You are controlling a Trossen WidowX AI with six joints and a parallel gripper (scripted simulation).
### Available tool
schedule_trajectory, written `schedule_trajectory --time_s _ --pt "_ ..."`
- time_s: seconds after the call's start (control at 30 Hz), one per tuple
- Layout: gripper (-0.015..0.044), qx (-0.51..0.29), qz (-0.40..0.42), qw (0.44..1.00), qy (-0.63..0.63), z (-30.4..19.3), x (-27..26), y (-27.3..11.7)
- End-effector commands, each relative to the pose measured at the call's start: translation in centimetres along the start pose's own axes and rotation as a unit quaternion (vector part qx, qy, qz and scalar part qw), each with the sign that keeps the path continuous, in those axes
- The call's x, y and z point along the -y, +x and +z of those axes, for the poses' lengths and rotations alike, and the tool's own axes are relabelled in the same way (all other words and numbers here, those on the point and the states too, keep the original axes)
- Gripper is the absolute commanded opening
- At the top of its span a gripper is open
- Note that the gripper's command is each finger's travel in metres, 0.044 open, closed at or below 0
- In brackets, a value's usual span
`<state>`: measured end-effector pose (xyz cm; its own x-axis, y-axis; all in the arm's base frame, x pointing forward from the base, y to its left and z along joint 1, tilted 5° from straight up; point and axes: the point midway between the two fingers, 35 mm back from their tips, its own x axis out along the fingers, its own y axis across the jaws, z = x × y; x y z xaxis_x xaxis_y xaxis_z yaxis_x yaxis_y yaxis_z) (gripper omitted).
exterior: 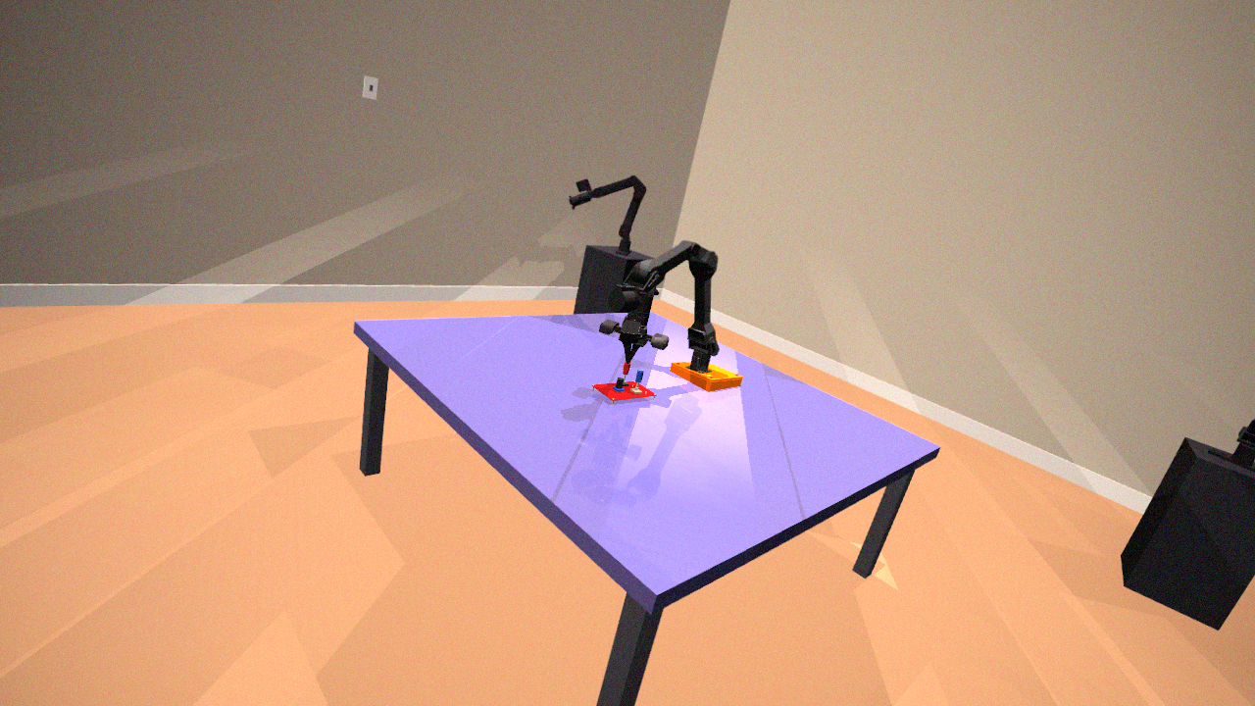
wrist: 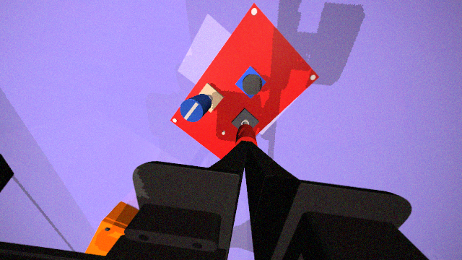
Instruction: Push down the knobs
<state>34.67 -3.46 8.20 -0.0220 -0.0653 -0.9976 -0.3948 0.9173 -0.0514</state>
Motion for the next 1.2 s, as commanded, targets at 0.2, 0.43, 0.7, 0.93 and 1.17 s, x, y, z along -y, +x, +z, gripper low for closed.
schedule_trajectory --time_s 0.2,0.43,0.7,0.93,1.17 --pt "0.0 -0.001 -0.002 1.0 -0.003 0.0 0.0 0.0" --pt "0.0 -0.001 -0.002 1.0 -0.003 0.0 0.0 0.0" --pt "0.0 -0.001 -0.002 1.0 -0.003 -0.1 0.0 0.6" --pt "0.0 -0.001 -0.002 1.0 -0.003 -0.1 0.0 0.8" --pt "0.0 -0.001 -0.002 1.0 -0.003 -0.1 0.0 1.2"
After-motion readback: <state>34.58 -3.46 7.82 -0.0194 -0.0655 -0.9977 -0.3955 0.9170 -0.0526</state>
